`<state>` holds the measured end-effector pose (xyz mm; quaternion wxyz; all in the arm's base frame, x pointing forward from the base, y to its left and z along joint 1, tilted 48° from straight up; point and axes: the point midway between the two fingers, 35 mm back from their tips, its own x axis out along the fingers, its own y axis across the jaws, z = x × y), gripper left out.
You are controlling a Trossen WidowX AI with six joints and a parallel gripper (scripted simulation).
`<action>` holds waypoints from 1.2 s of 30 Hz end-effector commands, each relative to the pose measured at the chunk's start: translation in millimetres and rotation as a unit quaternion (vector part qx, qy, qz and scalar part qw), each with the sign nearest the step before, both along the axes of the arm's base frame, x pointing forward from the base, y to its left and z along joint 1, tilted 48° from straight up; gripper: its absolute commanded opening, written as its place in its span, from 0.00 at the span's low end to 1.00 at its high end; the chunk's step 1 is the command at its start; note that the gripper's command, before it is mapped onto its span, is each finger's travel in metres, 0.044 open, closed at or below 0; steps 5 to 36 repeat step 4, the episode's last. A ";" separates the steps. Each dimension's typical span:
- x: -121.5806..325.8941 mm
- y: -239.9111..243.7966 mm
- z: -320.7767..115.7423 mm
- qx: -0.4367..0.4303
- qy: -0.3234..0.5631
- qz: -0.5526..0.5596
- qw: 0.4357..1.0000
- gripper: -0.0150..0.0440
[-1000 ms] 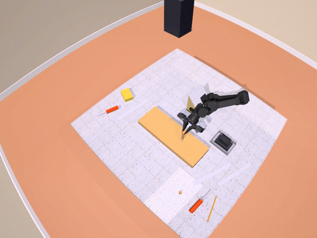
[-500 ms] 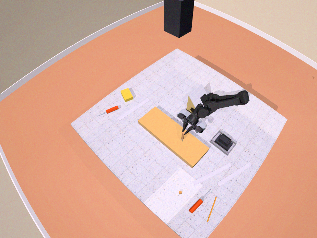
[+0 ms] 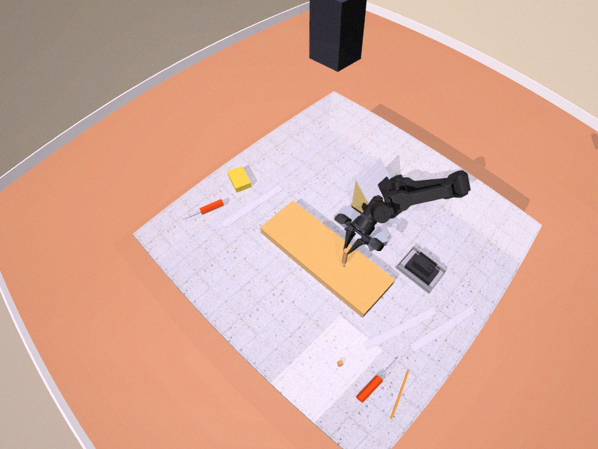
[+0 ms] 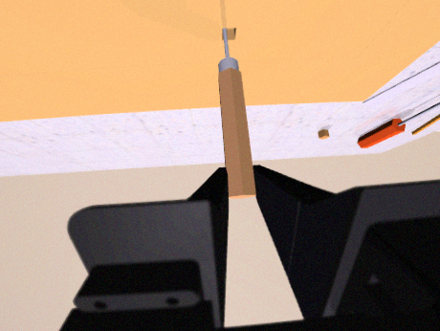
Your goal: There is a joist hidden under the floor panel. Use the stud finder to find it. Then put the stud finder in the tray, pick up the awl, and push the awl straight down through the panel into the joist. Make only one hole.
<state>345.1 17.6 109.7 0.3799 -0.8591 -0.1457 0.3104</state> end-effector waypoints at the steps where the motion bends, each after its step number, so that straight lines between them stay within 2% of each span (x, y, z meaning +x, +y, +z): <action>1: -1.7 0.3 -2.9 0.002 0.005 -0.002 1.000 0.25; 36: -1.7 0.3 -2.9 0.002 0.005 -0.002 1.000 0.25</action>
